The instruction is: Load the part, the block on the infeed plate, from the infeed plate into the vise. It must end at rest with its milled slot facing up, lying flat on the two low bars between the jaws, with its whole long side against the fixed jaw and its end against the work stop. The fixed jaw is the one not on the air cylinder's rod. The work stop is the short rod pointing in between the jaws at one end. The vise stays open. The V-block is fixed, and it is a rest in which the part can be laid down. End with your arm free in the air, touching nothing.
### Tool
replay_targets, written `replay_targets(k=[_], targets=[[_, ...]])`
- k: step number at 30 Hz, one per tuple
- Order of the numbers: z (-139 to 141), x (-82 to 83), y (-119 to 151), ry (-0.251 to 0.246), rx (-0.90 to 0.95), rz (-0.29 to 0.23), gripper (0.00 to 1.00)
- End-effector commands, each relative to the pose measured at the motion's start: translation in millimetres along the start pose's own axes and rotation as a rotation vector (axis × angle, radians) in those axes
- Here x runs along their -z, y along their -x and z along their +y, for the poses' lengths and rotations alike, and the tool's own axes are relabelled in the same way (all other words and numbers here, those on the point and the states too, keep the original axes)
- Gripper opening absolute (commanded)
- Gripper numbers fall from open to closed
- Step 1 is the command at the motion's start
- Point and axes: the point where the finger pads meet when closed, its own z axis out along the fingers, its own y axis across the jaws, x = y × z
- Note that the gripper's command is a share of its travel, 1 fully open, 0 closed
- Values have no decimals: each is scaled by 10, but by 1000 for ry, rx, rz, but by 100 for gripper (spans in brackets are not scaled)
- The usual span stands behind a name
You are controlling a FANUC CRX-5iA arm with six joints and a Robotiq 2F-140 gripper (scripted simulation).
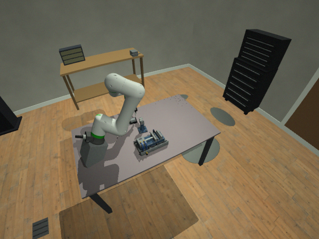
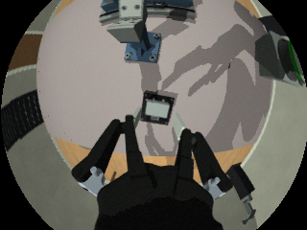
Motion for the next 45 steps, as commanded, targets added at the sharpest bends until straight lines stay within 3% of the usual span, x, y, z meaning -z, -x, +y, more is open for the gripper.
replay_targets(k=[1,21,45], targets=[[-3,-70,4,-1,0,0,51],[-3,-385,4,-1,0,0,51],[-3,-528,4,-1,0,0,51]])
